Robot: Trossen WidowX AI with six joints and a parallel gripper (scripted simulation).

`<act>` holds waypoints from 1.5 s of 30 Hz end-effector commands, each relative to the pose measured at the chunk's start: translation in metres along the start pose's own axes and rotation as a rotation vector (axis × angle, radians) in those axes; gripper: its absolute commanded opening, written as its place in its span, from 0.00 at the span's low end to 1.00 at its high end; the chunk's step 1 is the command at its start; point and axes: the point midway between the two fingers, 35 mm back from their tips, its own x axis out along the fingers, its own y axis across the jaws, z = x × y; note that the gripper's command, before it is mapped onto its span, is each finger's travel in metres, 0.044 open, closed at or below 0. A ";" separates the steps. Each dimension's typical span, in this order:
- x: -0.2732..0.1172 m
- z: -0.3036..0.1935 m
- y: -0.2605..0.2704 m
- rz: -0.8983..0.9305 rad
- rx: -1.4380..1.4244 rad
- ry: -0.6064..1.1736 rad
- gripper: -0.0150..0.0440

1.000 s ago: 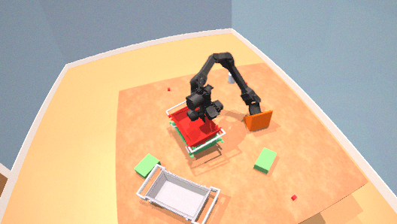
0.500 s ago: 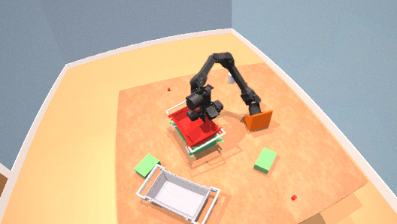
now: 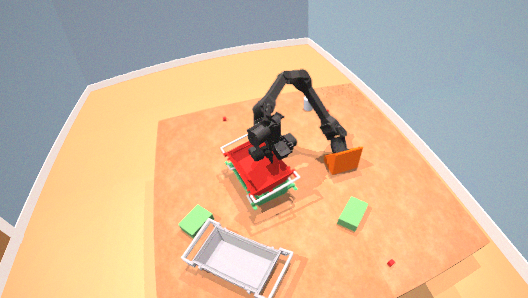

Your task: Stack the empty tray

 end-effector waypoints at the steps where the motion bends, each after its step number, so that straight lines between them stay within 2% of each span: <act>1: 0.008 -0.002 0.002 0.015 -0.001 0.002 0.25; 45: 0.014 -0.003 0.004 0.024 -0.002 0.002 0.25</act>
